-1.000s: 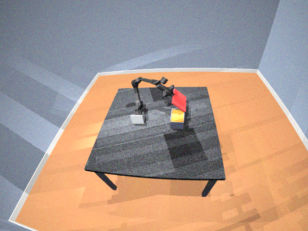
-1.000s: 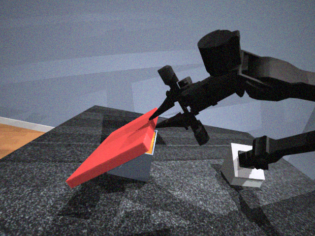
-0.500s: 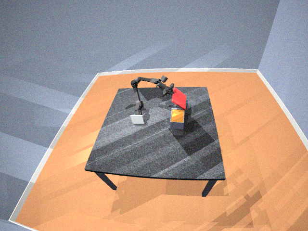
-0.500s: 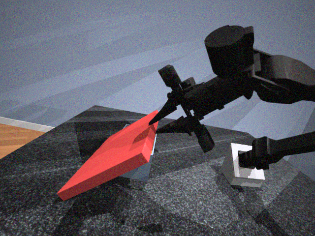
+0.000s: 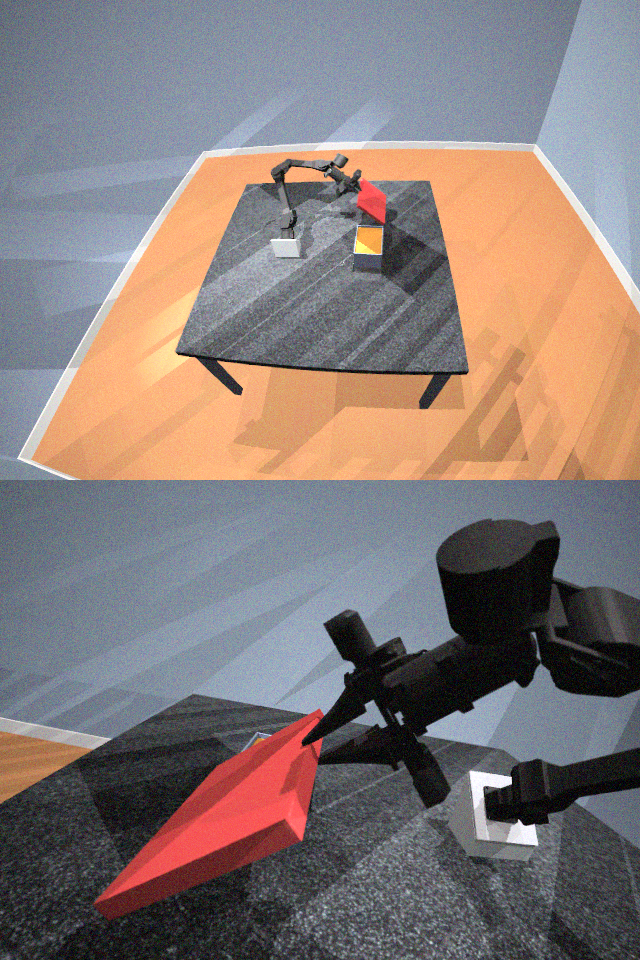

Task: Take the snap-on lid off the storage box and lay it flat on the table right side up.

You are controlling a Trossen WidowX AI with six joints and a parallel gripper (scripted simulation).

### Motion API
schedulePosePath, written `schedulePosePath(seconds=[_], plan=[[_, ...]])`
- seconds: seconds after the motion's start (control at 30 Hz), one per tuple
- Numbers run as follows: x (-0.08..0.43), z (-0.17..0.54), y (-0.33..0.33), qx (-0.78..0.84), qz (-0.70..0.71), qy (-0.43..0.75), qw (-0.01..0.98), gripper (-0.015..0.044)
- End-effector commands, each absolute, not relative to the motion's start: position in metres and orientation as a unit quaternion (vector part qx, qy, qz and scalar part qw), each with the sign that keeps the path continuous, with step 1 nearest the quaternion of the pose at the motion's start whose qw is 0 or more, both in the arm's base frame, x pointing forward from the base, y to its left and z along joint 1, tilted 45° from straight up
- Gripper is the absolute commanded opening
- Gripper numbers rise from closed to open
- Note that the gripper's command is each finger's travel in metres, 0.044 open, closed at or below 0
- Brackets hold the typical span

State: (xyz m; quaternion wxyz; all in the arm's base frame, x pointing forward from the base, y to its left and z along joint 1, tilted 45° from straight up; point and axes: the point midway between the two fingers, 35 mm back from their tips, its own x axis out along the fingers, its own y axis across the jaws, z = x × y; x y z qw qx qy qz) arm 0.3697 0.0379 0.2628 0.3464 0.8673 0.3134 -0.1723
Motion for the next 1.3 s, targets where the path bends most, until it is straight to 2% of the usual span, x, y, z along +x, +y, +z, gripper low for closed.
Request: schedulePosePath(seconds=[0.0,1.27], plan=[[0.37,0.275,0.04,0.871,-0.167,0.303,0.35,0.0],[0.366,0.33,0.094,0.871,-0.166,0.303,0.349,0.0]])
